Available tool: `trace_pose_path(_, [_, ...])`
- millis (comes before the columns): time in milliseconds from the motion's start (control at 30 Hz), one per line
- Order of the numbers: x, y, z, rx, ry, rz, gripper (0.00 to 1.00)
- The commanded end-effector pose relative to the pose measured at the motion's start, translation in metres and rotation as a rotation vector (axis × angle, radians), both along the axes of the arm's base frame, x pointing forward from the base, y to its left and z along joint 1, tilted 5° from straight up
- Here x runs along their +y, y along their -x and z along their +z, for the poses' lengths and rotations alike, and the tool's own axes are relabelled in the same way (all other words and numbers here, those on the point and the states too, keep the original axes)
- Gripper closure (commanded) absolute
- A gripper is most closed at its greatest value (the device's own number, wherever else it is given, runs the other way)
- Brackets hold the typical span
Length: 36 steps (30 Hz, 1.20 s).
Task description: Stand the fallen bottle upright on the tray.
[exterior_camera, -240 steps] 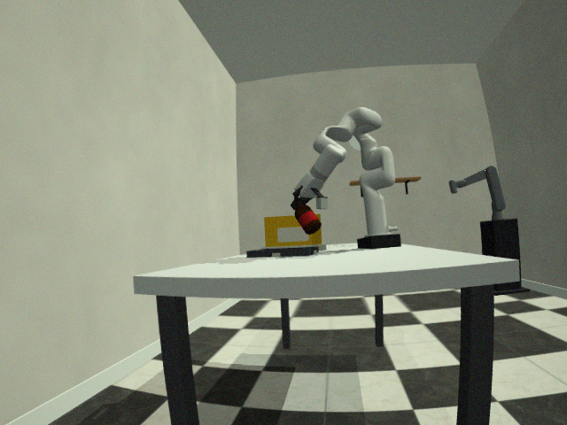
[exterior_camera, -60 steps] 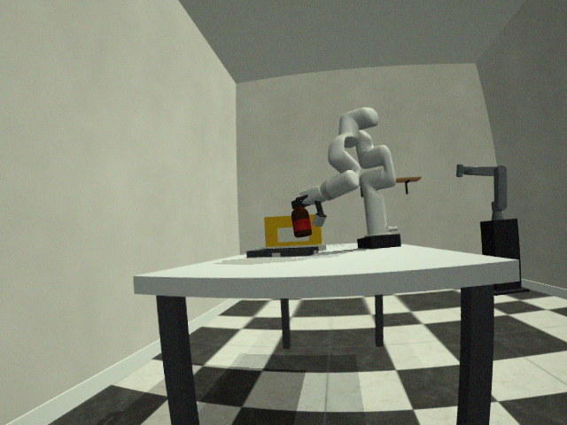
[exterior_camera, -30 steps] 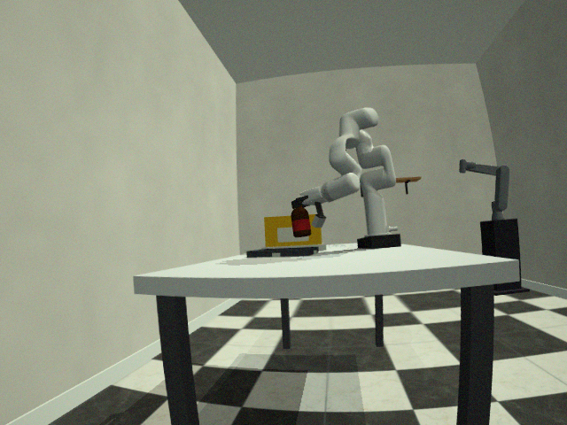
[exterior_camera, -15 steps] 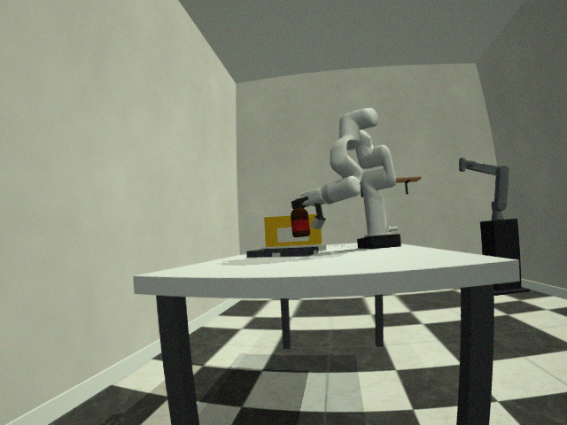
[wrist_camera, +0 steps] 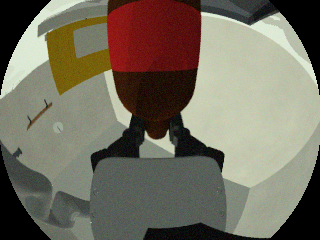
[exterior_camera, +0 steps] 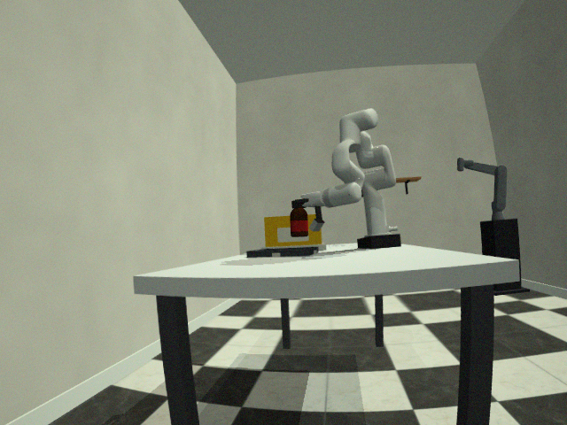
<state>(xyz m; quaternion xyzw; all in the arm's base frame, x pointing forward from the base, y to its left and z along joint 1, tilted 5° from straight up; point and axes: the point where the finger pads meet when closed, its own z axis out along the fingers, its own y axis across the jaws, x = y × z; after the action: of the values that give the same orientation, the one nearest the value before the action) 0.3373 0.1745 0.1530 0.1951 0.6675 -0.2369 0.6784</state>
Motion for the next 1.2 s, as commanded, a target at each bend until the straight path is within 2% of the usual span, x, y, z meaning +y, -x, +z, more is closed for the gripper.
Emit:
trace_pose_path(0, [0.0009, -0.0001, 0.0009, -0.017, 0.008, 0.001, 1.0])
trace_pose_path(1167, [0.0013, 0.0001, 0.0004, -0.035, 0.02, 0.004, 1.0])
